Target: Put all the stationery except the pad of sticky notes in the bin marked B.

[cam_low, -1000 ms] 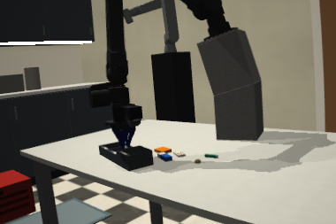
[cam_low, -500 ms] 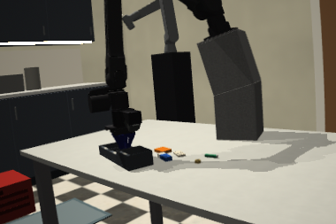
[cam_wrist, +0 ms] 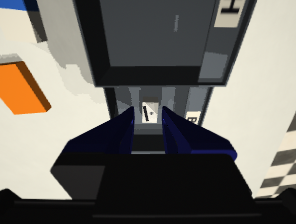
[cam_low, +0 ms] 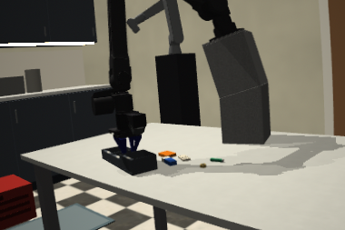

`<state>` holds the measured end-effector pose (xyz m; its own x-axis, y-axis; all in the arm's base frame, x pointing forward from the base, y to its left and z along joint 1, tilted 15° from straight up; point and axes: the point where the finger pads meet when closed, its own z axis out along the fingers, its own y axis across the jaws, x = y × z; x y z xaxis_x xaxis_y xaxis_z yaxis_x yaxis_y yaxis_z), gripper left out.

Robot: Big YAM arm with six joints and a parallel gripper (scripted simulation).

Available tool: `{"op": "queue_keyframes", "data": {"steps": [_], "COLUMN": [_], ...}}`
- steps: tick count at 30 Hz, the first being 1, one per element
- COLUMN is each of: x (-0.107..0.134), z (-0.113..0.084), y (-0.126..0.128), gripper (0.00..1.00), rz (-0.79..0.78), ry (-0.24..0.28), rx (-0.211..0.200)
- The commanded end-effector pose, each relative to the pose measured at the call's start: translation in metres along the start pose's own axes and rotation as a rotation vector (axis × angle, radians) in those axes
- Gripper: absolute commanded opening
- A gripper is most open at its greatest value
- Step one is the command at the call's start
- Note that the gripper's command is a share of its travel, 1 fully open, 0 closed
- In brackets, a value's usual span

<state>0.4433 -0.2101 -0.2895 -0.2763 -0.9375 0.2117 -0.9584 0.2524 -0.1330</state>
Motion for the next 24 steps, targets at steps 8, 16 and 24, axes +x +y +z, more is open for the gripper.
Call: {"op": "queue_keyframes", "data": {"steps": [8,16,24], "x": [-0.001,-0.006,-0.005], "z": [-0.006,-0.019,-0.029], "y": [-0.009,-0.013,-0.011], "gripper": [0.29,0.29,0.29], "rz": [-0.001,-0.009,-0.003], "ry": [-0.001,-0.003,-0.003], "rx": [0.020,0.030,0.023]}}
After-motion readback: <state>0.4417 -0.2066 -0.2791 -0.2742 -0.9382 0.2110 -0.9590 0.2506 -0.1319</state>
